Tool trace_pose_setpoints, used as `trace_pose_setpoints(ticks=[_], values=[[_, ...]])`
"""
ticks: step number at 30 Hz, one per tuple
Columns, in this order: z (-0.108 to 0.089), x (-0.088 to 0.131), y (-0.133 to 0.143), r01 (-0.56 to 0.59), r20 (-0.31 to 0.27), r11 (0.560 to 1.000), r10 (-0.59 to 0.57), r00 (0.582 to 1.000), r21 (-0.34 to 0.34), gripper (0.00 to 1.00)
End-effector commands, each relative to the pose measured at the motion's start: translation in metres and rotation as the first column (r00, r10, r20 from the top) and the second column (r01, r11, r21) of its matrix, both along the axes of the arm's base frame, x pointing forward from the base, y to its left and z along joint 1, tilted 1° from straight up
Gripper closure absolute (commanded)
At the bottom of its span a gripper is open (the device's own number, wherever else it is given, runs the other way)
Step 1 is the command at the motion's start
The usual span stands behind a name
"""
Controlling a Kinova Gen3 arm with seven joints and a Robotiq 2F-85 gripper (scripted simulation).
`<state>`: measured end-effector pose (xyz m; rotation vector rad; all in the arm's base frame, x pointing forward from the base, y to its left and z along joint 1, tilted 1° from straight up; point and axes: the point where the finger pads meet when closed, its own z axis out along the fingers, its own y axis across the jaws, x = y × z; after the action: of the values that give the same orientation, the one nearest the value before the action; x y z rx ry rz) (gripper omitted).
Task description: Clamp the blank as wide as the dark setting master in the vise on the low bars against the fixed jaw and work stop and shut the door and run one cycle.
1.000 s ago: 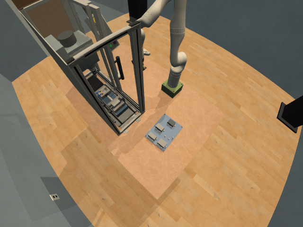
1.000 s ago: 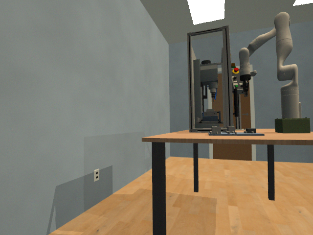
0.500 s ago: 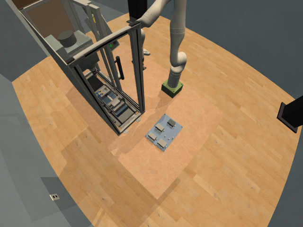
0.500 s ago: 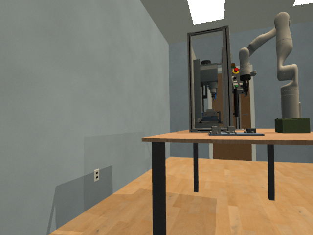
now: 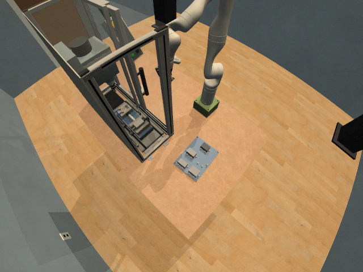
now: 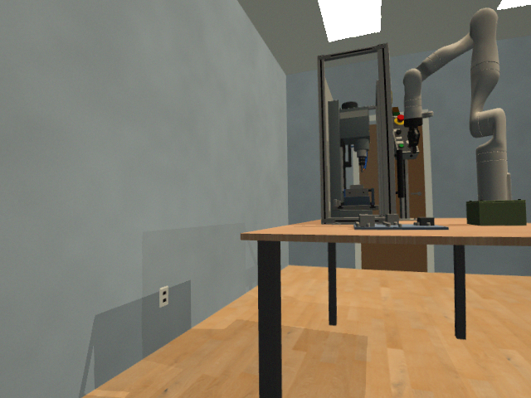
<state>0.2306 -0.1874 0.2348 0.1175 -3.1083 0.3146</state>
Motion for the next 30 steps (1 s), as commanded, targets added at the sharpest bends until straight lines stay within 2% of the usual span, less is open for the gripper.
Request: trace_pose_setpoints(ticks=[1,4,5,9,21,26,30], values=[[0.003,-0.01,-0.011,0.048,0.044,0.999,-0.047,0.998,-0.011,0.9],[0.003,-0.01,-0.011,0.048,0.044,0.999,-0.047,0.998,-0.011,0.9],[0.014,-0.001,-0.01,0.009,0.034,0.998,-0.007,0.999,-0.063,0.9],[0.049,-0.001,-0.028,-0.015,0.054,0.97,0.028,0.998,-0.241,0.9],[0.049,-0.001,-0.028,-0.015,0.054,0.97,0.028,0.998,-0.241,0.9],[0.094,0.002,-0.049,-0.042,0.07,0.891,0.082,0.994,-0.452,0.9],[0.094,0.002,-0.049,-0.042,0.07,0.891,0.082,0.994,-0.452,0.9]])
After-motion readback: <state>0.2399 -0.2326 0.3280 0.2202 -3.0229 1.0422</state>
